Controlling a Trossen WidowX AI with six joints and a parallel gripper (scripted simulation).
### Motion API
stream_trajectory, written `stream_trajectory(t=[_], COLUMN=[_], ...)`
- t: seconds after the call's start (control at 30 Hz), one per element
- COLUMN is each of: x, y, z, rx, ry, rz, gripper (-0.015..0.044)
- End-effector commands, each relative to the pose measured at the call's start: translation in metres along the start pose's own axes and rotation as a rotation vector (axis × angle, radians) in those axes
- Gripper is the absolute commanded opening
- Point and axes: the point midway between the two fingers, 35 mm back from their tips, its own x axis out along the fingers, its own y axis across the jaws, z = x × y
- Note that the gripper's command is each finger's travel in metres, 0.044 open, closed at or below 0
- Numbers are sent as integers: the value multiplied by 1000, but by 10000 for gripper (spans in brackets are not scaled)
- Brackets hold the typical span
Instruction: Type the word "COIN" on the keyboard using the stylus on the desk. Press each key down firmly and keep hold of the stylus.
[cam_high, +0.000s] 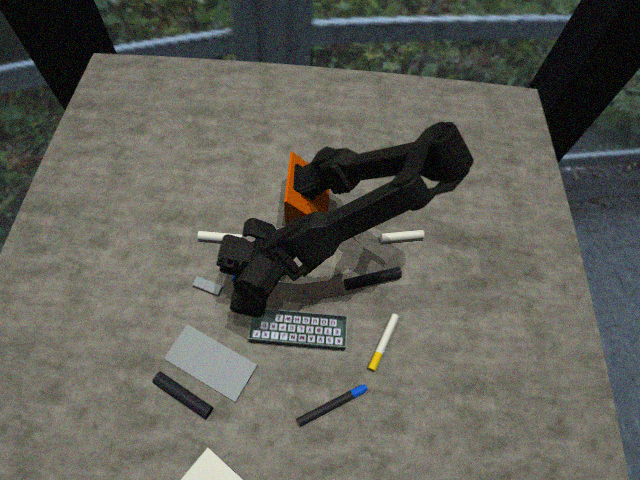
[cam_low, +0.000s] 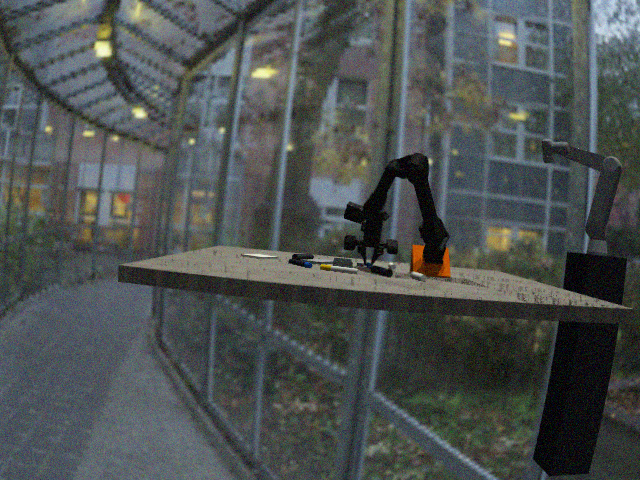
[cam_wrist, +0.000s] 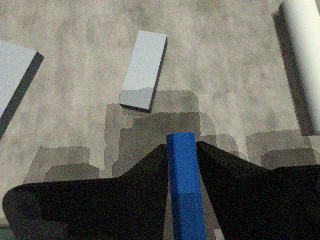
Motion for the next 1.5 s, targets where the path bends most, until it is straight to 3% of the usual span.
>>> stream_trajectory(t=[0.0,0.2,0.4,0.63,0.87,1.17,1.47], x=[1,0,-2,-51,-47,-42,-42], y=[-1,0,0,-1,1,-9,-14], z=[-1,0,1,30,28,19,11], rx=[2,0,0,2,-9,-706,-1383], ry=[4,0,0,2,6,242,482], rz=[-1,-1,-1,-1,2,-11,204], gripper=[0,150,150,150,150,150,150])
